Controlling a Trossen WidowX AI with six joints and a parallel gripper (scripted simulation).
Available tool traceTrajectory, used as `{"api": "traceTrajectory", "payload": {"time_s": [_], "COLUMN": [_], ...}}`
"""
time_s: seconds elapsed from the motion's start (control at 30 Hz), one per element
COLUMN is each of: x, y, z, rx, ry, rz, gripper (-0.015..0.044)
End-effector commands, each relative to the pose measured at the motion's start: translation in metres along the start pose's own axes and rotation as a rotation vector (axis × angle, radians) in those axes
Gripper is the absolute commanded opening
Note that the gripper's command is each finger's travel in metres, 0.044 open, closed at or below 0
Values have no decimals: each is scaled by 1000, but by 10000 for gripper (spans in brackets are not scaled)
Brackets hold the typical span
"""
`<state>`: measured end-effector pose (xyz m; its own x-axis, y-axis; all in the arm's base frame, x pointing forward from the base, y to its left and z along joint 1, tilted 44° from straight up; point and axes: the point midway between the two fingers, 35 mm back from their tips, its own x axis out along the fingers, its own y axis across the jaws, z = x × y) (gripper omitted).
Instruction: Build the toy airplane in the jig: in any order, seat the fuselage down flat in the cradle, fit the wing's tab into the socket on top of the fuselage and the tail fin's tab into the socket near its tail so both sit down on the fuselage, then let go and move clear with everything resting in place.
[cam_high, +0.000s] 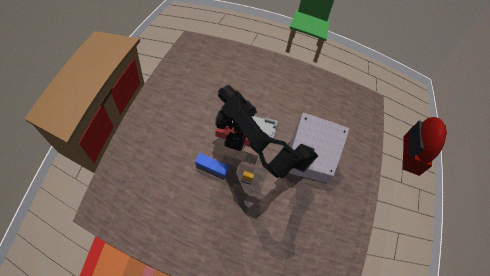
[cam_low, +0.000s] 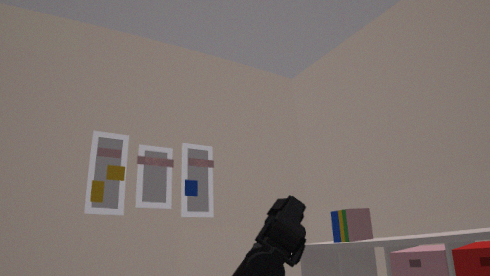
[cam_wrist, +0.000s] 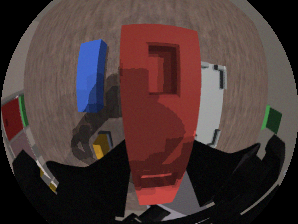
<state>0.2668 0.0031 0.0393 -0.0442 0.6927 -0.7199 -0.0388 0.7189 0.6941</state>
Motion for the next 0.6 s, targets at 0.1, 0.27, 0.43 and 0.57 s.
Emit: {"api": "traceTrajectory", "payload": {"time_s": [0.1, 0.27, 0.43, 0.57], "x": [-11, -7, -2, 2], "y": [0, -11, -26, -38], "z": [1, 2, 4, 5], "rx": [-13, -5, 4, 8], "ry": [-4, -4, -5, -5], "rz": [-4, -6, -8, -9], "gripper": [0, 0, 0, 0]}}
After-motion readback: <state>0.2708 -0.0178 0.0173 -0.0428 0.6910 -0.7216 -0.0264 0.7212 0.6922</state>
